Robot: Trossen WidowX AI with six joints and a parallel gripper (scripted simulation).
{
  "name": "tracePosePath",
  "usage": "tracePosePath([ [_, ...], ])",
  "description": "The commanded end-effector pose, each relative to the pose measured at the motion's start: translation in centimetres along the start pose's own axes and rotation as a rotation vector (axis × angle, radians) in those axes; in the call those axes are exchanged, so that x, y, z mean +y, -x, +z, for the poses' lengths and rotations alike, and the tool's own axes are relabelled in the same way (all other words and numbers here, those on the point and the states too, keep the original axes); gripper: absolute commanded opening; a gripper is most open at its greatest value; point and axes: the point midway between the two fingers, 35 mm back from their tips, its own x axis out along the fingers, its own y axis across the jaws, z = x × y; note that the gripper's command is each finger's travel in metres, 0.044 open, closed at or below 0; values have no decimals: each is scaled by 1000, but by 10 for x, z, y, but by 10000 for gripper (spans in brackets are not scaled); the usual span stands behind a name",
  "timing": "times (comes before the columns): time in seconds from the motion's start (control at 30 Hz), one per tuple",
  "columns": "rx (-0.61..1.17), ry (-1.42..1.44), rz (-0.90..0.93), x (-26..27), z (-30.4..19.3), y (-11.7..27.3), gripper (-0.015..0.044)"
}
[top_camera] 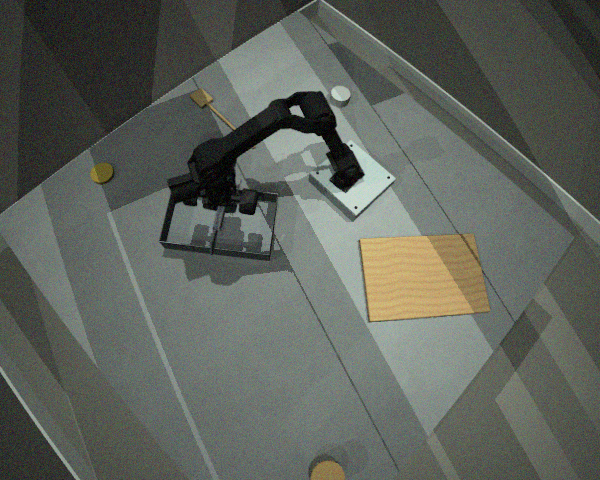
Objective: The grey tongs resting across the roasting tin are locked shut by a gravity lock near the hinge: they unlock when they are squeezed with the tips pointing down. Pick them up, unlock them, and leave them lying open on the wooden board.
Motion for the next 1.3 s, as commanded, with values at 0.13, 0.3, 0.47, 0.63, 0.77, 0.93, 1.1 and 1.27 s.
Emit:
tracePosePath([
  [0.13, 2, 142, 2, -4, -8, 1, -150],
  [0.3, 4, 348, 4, -9, -19, 1, -150],
  [0.47, 10, 549, 23, -15, -35, 3, -150],
  [0.63, 10, 745, 24, -21, -45, 4, -150],
  [0.77, 9, 911, 25, -27, -53, 4, -150],
  [0.93, 9, 1117, 26, -34, -63, 4, -150],
  [1.1, 8, 1324, 28, -42, -73, 5, -150],
  [1.27, 7, 1531, 29, -50, -82, 5, -150],
])
